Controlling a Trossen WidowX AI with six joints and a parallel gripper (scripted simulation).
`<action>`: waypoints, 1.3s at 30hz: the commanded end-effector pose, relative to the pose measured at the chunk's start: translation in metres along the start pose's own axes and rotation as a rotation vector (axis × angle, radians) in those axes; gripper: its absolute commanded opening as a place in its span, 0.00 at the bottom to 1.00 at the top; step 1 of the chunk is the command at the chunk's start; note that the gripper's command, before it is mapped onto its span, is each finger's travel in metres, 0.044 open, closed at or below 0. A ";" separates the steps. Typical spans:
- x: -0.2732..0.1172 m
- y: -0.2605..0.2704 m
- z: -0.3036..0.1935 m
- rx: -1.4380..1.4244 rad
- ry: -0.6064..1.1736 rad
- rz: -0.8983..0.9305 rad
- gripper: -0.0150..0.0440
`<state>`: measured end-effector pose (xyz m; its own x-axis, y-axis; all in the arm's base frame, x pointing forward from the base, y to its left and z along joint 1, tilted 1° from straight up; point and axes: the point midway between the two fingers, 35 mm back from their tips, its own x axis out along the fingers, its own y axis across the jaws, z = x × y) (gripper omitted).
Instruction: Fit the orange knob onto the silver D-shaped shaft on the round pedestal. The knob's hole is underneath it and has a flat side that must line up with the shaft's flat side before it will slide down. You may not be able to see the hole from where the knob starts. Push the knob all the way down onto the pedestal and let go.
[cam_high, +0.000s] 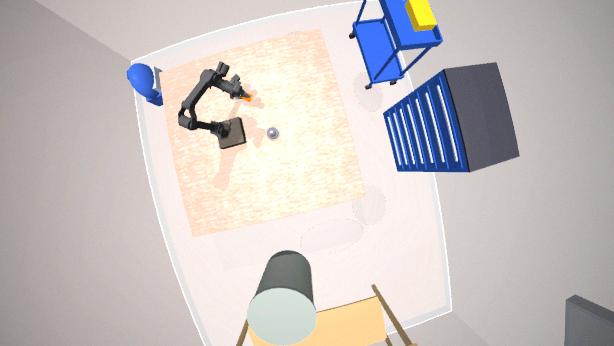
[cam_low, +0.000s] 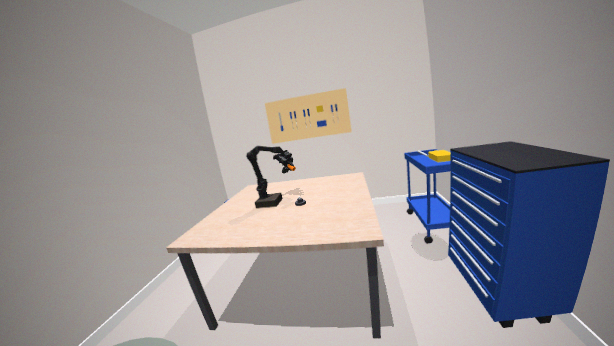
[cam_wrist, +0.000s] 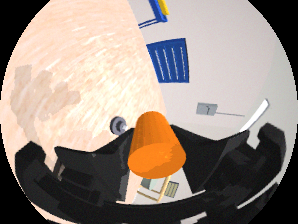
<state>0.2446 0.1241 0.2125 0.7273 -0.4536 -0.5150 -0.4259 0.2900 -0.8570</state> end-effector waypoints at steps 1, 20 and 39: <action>0.000 -0.001 0.000 -0.001 0.000 -0.002 0.25; 0.010 0.010 0.000 0.004 -0.001 0.100 0.25; 0.041 0.035 0.000 0.003 -0.002 0.587 0.25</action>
<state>0.2561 0.1164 0.1661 0.4275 -0.2600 -0.8658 -0.7230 0.4765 -0.5002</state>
